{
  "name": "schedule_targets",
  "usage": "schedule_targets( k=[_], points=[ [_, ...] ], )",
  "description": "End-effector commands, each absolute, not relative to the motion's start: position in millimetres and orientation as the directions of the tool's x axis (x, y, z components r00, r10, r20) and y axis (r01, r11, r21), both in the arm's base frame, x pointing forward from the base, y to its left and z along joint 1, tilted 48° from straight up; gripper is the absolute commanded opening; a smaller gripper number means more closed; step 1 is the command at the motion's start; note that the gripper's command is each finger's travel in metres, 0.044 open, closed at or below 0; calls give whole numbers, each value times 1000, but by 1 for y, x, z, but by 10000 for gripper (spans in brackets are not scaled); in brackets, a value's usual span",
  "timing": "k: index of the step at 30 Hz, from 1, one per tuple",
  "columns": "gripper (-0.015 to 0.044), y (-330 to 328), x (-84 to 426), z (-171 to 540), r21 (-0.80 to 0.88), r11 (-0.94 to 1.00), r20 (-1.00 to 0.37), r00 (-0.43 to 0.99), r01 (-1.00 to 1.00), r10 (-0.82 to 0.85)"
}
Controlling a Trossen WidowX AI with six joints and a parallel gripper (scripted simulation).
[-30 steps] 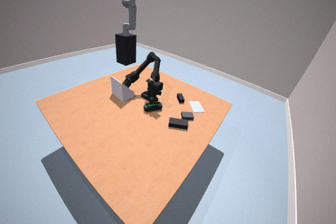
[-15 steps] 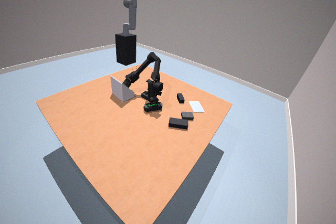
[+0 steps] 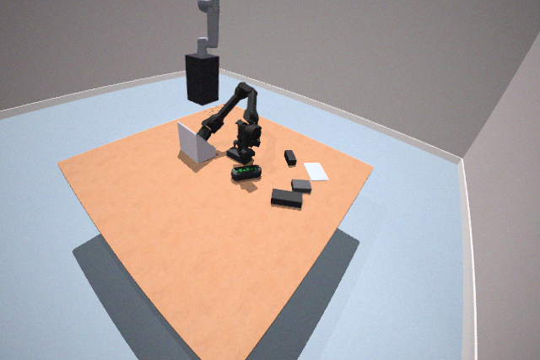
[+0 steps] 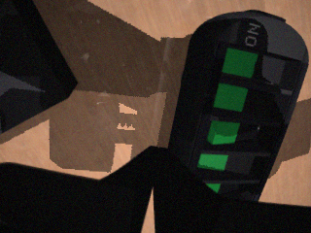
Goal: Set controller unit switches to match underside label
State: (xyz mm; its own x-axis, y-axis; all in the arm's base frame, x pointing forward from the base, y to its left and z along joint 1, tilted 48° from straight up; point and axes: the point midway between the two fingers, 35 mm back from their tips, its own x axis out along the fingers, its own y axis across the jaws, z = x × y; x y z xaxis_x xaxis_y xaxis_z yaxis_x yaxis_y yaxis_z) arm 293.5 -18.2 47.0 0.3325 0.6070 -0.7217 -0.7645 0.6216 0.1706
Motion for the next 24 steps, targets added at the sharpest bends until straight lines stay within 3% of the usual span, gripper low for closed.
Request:
schedule_targets(
  k=[1,11,20,24],
  points=[
    [0,-21,289,54,170,615,-720,329,-770,611],
    [0,-29,303,50,315,481,-670,168,-818,724],
    [0,-29,302,49,314,484,-673,168,-817,721],
    [105,-53,298,70,313,485,-675,168,-817,719]
  ],
)
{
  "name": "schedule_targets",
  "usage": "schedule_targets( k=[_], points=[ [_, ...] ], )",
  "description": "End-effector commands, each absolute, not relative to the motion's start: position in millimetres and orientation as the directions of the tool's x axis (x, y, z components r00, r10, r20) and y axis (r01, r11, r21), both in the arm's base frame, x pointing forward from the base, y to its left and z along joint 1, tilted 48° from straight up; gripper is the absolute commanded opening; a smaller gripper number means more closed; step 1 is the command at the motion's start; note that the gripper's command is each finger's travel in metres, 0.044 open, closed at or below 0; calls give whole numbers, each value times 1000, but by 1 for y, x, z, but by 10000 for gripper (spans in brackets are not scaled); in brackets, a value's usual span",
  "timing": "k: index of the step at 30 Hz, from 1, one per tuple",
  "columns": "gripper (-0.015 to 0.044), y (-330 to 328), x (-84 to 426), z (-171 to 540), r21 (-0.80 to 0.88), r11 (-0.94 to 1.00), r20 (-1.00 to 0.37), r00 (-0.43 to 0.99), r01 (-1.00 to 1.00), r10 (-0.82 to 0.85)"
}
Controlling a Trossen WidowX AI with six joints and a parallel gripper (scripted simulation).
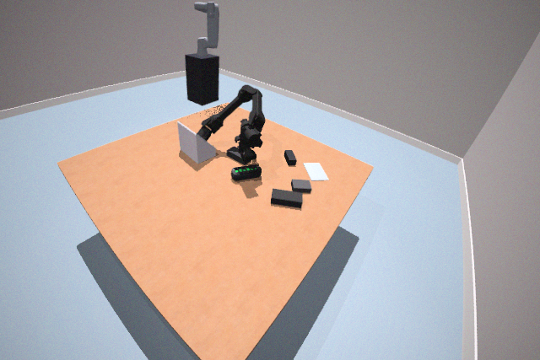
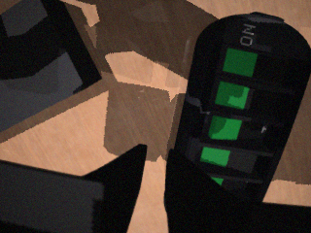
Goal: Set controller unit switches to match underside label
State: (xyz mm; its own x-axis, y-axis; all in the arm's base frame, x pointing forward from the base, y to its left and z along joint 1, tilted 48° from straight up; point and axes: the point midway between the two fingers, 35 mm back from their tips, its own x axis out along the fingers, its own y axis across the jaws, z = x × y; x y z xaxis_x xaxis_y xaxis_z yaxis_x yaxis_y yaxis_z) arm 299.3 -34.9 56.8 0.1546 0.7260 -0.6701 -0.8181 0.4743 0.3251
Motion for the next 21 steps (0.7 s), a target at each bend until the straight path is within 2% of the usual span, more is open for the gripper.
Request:
schedule_targets(
  k=[1,7,18,21],
  points=[
    [131,-60,296,77,313,484,-674,168,-817,719],
    [289,-66,295,82,313,484,-674,168,-817,719],
    [0,-66,295,82,313,484,-674,168,-817,719],
    [0,-66,295,82,313,484,-674,168,-817,719]
  ],
)
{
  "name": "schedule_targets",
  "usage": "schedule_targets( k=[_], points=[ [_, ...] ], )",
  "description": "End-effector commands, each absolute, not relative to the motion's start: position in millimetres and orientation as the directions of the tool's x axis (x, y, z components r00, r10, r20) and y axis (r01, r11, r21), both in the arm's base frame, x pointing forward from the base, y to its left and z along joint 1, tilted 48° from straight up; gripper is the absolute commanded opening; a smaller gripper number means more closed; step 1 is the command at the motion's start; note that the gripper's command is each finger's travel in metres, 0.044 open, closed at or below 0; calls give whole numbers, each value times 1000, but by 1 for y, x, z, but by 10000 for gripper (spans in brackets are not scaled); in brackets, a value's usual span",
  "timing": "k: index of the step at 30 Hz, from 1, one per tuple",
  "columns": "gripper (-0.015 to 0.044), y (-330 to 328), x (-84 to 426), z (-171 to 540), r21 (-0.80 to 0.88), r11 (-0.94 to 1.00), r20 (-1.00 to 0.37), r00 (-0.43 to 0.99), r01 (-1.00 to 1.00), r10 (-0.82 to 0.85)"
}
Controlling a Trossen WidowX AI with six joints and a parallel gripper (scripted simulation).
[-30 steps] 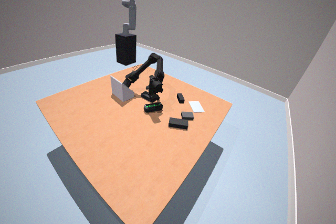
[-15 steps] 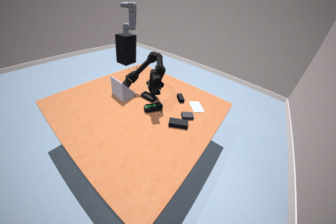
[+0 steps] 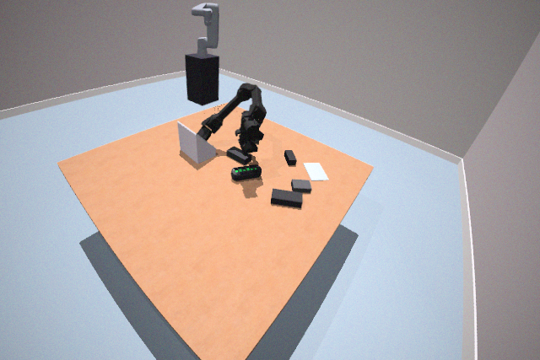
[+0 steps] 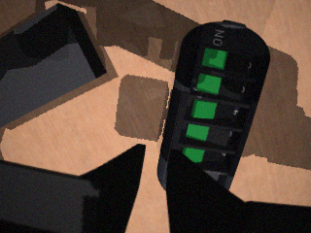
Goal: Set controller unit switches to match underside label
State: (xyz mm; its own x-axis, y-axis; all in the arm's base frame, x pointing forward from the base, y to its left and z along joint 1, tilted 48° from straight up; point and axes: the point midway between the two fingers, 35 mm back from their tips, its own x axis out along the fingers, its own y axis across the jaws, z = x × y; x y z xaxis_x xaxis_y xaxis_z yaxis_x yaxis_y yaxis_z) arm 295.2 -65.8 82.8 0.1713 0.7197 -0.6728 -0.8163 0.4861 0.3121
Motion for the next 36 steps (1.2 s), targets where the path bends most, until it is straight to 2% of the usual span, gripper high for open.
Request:
schedule_targets(
  k=[1,7,24,26,32,36],
  points=[
    [0,-66,295,82,313,484,-674,168,-817,719],
    [0,-66,295,82,313,484,-674,168,-817,719],
    [440,-66,295,83,312,486,-673,171,-816,720],
    [440,-66,295,83,312,486,-673,171,-816,720],
    [282,-115,284,127,332,540,-679,202,-773,706],
    [177,-122,281,134,336,548,-679,206,-767,705]
  ],
)
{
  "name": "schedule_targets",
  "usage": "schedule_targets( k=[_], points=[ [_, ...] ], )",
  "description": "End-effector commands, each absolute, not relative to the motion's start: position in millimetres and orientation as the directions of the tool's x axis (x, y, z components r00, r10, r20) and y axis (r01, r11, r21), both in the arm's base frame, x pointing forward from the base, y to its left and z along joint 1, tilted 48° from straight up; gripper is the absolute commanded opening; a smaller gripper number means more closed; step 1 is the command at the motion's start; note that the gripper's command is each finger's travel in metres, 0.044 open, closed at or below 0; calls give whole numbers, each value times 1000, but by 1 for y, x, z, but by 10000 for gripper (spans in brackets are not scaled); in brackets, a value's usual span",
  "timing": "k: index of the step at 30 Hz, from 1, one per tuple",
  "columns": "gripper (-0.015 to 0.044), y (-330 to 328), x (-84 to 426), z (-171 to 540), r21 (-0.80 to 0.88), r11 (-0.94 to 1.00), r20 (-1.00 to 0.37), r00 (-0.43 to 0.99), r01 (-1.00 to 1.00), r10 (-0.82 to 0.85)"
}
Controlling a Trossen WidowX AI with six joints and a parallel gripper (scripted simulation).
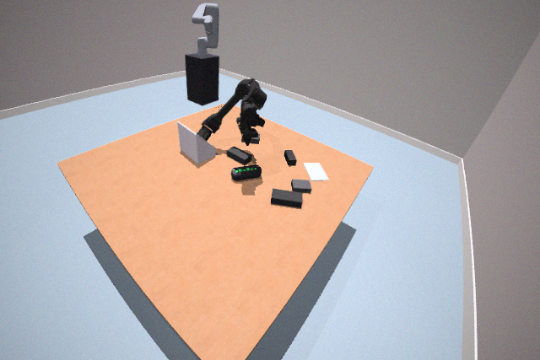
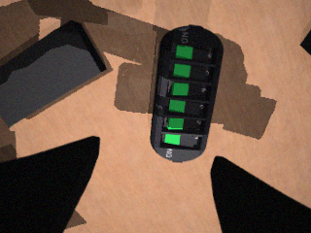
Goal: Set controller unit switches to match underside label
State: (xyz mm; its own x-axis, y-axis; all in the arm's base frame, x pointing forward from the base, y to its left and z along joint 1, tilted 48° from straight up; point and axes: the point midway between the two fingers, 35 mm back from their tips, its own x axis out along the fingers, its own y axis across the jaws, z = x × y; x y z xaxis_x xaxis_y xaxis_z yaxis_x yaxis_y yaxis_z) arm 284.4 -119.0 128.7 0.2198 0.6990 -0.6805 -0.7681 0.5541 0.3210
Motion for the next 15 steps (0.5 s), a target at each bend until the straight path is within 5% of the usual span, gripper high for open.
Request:
schedule_targets(
  k=[1,7,15],
  points=[
    [151,-122,281,134,336,548,-679,206,-767,705],
    [0,-122,281,134,336,548,-679,206,-767,705],
    [0,-122,281,134,336,548,-679,206,-767,705]
  ],
)
